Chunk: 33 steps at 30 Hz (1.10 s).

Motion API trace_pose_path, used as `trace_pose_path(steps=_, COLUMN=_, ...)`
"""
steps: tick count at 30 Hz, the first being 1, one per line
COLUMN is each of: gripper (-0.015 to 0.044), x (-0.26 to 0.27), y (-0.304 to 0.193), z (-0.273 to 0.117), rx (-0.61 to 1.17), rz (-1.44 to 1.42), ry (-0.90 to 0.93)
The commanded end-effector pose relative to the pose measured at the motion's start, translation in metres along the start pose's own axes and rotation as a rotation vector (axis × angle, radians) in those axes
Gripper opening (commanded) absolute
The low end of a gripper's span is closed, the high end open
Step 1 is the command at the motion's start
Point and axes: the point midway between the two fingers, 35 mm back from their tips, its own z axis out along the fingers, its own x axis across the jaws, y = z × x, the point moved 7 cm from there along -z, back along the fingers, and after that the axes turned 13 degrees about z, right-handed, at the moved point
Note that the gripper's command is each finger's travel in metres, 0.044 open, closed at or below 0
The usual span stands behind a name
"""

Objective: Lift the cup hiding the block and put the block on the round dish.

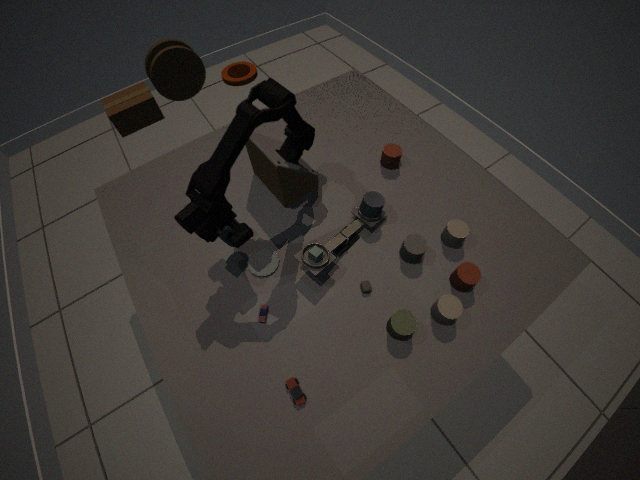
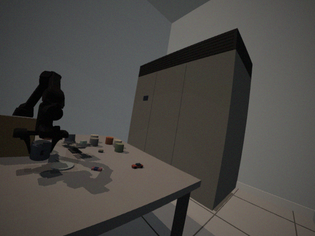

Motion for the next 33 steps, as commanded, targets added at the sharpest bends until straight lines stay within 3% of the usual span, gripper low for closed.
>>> trace_pose_path(steps=1, gripper=0.0, x=-0.008, y=0.002, z=0.005, rx=-0.003, rz=-0.01, ry=-0.003)
trace_pose_path(steps=10, gripper=0.0, x=-0.008, y=0.002, z=0.043, rx=-0.002, rz=-0.01, ry=-0.002)
trace_pose_path(steps=26, gripper=0.0, x=-0.008, y=0.002, z=0.063, rx=-0.002, rz=-0.011, ry=-0.002)
trace_pose_path(steps=33, gripper=0.0184, x=-0.008, y=0.002, z=0.059, rx=-0.003, rz=-0.015, ry=-0.007)
